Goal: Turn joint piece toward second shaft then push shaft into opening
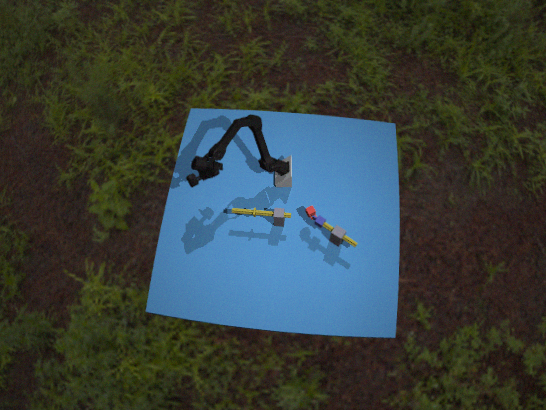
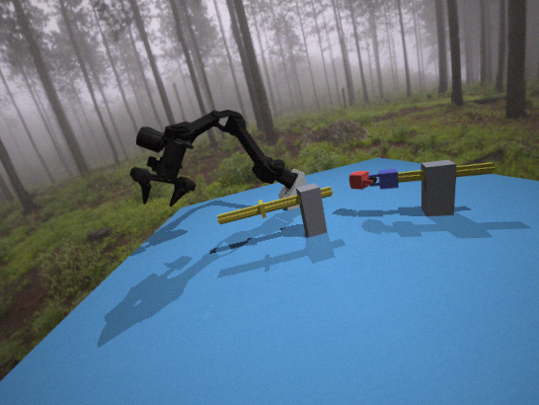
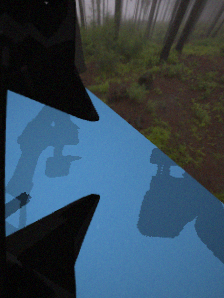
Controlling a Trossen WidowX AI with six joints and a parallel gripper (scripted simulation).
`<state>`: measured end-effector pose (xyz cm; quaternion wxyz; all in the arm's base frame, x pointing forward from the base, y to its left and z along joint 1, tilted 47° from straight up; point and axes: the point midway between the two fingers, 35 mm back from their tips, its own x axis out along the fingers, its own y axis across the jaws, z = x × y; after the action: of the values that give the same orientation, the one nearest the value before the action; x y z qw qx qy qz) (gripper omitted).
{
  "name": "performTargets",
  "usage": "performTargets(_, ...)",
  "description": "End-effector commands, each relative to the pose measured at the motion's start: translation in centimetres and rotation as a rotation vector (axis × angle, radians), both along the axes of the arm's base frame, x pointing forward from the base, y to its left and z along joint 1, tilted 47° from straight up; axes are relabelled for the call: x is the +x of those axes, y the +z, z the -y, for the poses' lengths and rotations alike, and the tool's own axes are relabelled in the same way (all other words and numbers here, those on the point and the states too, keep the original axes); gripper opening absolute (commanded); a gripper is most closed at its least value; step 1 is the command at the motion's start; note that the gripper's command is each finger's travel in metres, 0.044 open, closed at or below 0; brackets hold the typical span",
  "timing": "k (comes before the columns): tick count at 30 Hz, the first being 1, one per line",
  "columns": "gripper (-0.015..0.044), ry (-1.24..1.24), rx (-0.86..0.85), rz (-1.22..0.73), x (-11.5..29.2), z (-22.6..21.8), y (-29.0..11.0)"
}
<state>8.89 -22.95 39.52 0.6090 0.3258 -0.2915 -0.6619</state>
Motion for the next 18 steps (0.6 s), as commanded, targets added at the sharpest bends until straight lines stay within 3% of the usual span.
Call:
performTargets(1, 0.0426, 0.001, 0.001, -0.005, 0.0, 0.0, 0.0)
performTargets(18, 0.044, 0.157, 0.12, -0.522, 0.6, -0.2, 3.1)
